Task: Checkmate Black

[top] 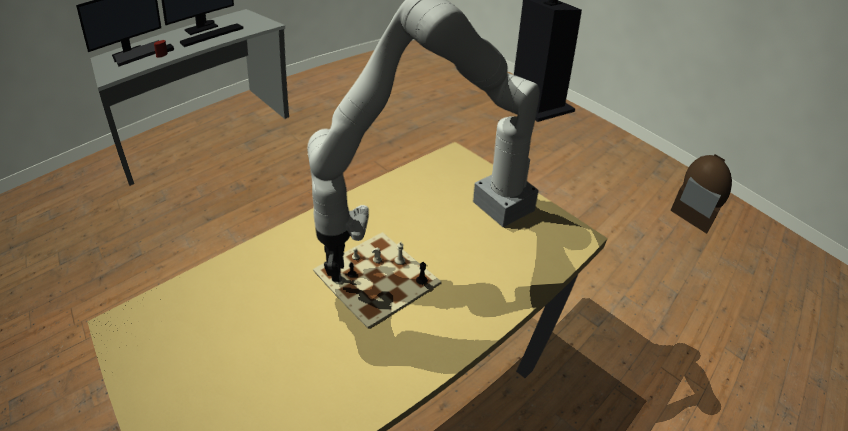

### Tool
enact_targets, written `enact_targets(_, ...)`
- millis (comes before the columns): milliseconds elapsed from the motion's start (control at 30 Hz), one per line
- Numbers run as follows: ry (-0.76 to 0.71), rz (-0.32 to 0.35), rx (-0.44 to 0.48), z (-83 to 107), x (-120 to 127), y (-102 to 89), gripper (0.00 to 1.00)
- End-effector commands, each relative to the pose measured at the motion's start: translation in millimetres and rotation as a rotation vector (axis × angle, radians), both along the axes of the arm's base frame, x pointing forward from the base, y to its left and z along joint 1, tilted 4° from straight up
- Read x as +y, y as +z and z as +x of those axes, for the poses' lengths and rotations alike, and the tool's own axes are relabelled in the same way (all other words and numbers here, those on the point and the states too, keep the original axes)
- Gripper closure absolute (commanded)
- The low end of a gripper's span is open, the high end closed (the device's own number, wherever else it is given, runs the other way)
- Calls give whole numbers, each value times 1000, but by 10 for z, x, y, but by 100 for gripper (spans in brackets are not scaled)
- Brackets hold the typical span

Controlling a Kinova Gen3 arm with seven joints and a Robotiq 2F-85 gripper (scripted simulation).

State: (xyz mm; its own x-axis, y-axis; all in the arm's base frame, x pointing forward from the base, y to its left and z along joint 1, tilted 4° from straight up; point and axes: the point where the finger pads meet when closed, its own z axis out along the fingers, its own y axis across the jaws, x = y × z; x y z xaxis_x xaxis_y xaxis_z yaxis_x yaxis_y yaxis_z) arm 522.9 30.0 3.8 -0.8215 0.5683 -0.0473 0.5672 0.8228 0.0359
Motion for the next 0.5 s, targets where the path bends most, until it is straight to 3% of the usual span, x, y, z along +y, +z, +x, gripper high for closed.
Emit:
enact_targets(0,0,0,-2,6,1,9,59)
enact_targets(433,0,0,-2,6,1,9,59)
enact_targets(467,0,0,-2,6,1,9,100)
